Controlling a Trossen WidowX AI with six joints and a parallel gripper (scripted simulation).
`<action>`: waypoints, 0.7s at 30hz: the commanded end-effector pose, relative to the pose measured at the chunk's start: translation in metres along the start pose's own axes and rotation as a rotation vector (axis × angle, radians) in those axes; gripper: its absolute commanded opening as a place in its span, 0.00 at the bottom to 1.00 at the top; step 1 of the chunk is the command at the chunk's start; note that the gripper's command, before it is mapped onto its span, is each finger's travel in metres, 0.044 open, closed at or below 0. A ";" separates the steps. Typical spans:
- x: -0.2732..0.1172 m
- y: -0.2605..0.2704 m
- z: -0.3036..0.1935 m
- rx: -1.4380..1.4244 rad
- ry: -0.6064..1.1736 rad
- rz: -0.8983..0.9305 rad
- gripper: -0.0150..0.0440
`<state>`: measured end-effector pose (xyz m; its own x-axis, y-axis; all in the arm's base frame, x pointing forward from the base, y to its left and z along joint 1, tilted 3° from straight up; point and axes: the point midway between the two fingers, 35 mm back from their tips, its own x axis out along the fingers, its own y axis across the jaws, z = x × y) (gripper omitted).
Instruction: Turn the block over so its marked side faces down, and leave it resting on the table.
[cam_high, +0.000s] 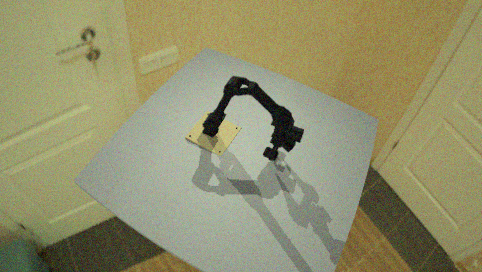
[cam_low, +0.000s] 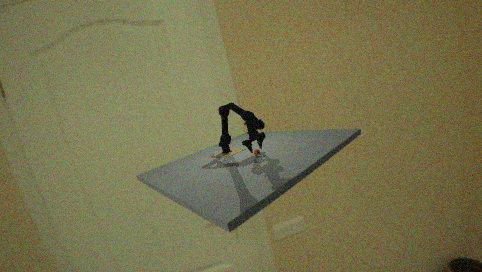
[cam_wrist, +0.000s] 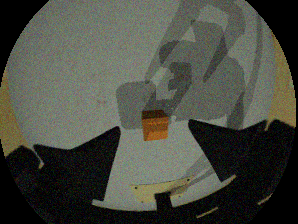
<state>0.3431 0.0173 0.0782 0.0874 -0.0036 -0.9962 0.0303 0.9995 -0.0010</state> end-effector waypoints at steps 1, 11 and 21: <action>0.010 0.000 -0.001 -0.006 0.007 0.003 1.00; 0.012 0.000 -0.001 -0.006 0.007 0.003 0.69; 0.012 0.000 -0.001 -0.006 0.007 0.003 0.41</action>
<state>0.3428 0.0175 0.0667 0.0808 -0.0024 -0.9967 0.0301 0.9995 0.0001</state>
